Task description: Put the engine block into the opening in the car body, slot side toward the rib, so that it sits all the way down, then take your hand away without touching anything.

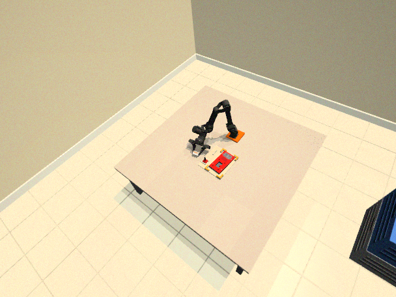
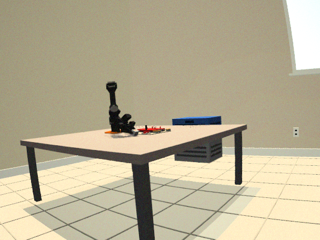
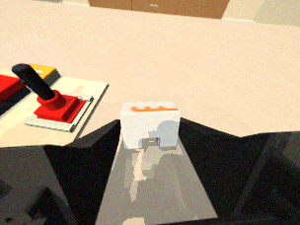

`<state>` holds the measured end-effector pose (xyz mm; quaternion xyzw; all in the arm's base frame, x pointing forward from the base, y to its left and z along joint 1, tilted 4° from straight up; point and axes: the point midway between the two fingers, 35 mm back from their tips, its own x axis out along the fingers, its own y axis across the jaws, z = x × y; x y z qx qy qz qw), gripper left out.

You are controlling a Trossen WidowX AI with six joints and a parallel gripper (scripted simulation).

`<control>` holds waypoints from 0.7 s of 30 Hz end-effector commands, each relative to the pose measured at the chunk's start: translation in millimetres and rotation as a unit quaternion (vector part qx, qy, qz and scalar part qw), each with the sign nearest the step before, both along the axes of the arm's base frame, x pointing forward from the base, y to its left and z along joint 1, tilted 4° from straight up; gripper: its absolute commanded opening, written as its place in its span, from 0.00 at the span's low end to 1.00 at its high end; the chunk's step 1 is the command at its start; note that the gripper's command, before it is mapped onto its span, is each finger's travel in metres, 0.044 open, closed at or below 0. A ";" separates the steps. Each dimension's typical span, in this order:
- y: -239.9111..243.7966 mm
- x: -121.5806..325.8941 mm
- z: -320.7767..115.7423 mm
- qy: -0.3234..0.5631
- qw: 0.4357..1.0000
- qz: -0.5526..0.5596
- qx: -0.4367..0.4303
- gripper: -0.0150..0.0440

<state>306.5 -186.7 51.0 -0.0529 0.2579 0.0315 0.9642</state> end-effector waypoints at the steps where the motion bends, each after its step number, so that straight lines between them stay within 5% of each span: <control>1: -0.2 0.1 0.2 0.000 1.000 0.000 0.000 0.88; 4: -0.2 0.1 0.2 0.000 1.000 0.000 0.000 1.00; 21: -0.6 -31.1 30.4 0.005 1.000 -0.002 0.000 1.00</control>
